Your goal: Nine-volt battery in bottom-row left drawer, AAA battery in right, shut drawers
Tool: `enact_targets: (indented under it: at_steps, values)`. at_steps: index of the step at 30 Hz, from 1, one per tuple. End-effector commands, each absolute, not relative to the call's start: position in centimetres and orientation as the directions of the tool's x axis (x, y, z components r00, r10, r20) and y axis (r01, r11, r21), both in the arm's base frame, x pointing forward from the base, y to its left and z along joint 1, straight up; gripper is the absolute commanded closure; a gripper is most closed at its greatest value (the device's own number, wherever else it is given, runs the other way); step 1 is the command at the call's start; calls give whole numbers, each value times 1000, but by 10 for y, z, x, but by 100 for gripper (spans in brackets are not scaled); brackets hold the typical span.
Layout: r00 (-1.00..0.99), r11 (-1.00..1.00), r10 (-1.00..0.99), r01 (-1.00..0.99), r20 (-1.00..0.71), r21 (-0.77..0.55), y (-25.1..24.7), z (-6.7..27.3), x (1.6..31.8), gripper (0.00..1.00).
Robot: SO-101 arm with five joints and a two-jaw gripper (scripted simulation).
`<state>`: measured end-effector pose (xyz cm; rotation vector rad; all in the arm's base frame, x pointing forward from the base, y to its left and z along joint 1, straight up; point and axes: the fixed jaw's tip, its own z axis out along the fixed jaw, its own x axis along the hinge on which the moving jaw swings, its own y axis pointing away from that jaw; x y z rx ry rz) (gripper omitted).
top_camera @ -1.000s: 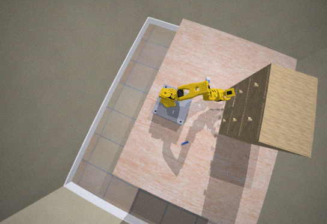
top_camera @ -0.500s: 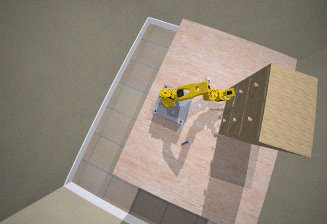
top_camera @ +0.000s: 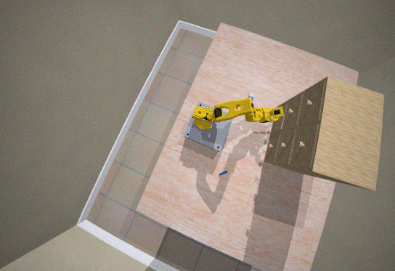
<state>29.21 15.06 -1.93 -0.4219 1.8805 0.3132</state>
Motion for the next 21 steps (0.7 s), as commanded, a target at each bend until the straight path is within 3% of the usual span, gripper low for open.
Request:
enact_targets:
  at_steps: [1, 14, 21]
  values:
    - [-309, 904, -141, -428, -940, 5, 149, -22, 295, 100]
    - [-307, 902, -136, -432, -942, 11, 150, -19, 293, 100]
    - [-307, 902, -136, -432, -942, 11, 150, -19, 293, 94]
